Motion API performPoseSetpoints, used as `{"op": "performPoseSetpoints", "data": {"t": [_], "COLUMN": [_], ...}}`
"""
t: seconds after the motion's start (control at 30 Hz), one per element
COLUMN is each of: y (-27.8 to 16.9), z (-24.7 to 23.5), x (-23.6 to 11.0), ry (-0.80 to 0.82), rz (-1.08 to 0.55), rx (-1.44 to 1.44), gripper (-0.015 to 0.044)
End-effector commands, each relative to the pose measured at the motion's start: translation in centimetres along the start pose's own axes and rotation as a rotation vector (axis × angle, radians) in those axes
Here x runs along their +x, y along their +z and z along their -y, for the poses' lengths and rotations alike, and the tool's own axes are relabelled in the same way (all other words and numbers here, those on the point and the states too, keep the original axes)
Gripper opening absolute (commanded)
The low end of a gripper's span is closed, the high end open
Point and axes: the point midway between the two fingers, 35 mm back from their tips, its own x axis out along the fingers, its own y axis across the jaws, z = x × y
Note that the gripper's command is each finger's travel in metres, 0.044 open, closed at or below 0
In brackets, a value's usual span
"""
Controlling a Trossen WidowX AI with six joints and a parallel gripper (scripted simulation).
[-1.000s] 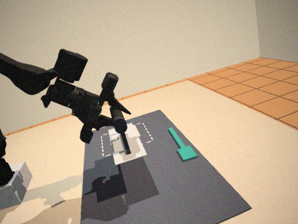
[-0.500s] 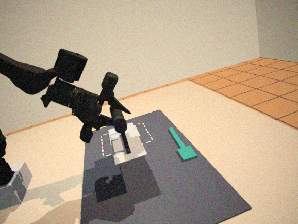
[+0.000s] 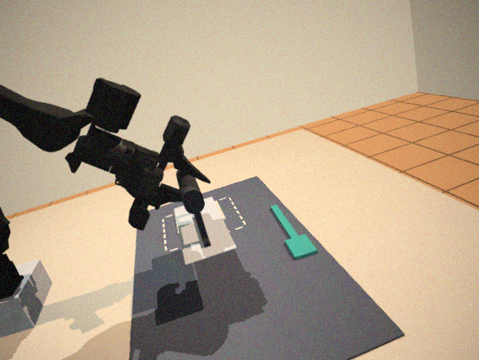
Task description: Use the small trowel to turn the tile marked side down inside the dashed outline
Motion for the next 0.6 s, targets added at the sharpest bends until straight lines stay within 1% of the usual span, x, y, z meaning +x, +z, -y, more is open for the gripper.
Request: {"op": "performPoseSetpoints", "data": {"t": [0.0,0.57], "y": [-0.4,-9.0], "z": [-0.5,-2.9], "x": [0.1,3.6], "ry": [0.01,-0.031], "rz": [-0.007,-0.035], "rx": [-0.012,-0.024], "gripper": [0.0,0.0]}}
